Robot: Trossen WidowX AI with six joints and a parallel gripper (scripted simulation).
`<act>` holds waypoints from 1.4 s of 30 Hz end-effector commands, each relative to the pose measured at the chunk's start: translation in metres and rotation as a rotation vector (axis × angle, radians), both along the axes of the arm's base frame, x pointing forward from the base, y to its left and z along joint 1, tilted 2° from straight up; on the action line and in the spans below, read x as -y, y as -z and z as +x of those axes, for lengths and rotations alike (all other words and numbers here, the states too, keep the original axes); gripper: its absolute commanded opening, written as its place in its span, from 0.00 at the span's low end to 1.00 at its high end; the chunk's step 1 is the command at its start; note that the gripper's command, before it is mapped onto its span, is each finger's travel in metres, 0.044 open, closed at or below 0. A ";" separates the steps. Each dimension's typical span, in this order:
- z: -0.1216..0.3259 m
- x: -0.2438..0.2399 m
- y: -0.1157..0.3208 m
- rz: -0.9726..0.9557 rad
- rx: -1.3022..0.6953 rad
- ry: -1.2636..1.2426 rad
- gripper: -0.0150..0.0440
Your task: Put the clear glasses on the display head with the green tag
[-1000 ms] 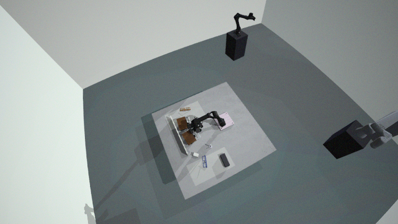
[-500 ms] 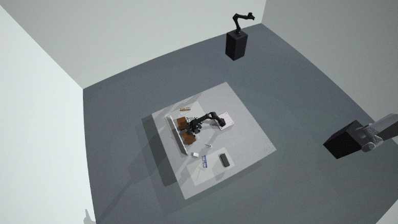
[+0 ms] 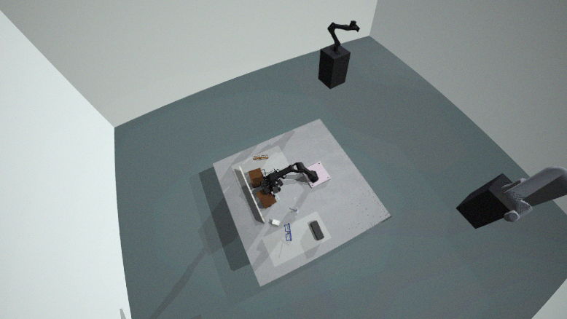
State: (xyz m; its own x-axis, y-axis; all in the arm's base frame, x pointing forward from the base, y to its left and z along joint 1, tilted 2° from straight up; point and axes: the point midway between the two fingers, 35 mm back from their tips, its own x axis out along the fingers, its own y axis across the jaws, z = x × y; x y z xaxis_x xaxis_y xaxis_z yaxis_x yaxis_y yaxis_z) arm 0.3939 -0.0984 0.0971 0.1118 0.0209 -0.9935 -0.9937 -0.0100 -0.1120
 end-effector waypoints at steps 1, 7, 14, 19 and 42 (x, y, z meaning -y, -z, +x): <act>0.002 0.000 -0.002 -0.003 0.006 0.004 0.25; 0.003 0.000 -0.002 -0.003 0.006 0.004 0.25; 0.002 0.000 0.002 -0.003 0.006 0.004 0.25; 0.002 0.000 0.004 -0.003 0.006 0.004 0.25; 0.000 0.001 -0.031 -0.003 -0.057 0.002 0.44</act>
